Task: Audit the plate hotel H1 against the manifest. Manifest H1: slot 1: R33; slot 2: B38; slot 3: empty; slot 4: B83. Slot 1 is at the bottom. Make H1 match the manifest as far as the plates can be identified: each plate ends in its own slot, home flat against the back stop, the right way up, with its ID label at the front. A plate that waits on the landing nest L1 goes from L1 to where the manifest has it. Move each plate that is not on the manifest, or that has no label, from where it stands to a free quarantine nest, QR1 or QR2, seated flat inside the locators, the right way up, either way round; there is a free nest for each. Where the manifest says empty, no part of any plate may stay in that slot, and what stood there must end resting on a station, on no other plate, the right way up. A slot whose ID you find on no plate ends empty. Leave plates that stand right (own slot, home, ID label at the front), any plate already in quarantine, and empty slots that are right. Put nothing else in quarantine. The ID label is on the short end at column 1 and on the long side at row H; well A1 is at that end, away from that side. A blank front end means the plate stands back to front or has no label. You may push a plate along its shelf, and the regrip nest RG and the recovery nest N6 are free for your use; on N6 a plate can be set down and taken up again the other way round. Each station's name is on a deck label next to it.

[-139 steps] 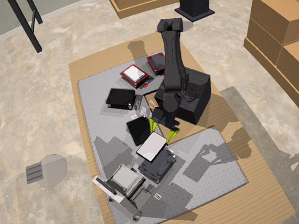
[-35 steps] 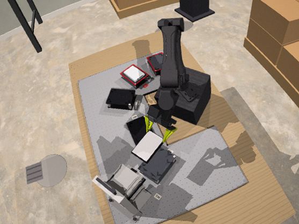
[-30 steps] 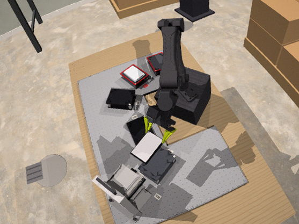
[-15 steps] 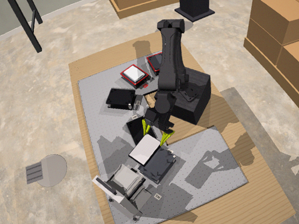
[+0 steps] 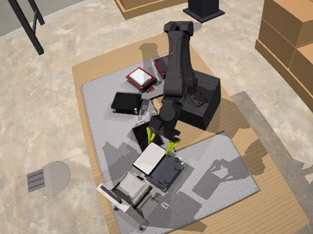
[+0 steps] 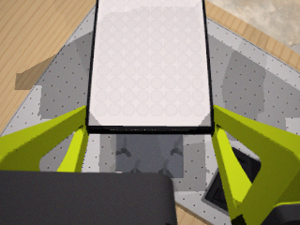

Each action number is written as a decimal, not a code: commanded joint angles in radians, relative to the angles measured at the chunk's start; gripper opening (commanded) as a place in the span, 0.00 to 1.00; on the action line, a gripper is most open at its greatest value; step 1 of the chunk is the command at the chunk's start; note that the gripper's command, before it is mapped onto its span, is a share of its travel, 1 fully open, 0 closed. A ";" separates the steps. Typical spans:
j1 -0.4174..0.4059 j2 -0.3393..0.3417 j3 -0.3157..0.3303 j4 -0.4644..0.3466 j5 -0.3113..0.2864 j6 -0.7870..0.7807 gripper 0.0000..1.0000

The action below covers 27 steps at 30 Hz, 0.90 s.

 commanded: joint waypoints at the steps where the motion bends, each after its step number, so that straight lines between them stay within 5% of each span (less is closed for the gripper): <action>1: -0.015 0.020 0.039 0.020 -0.007 -0.009 0.86; 27: -0.053 0.105 0.112 0.038 -0.039 -0.031 0.86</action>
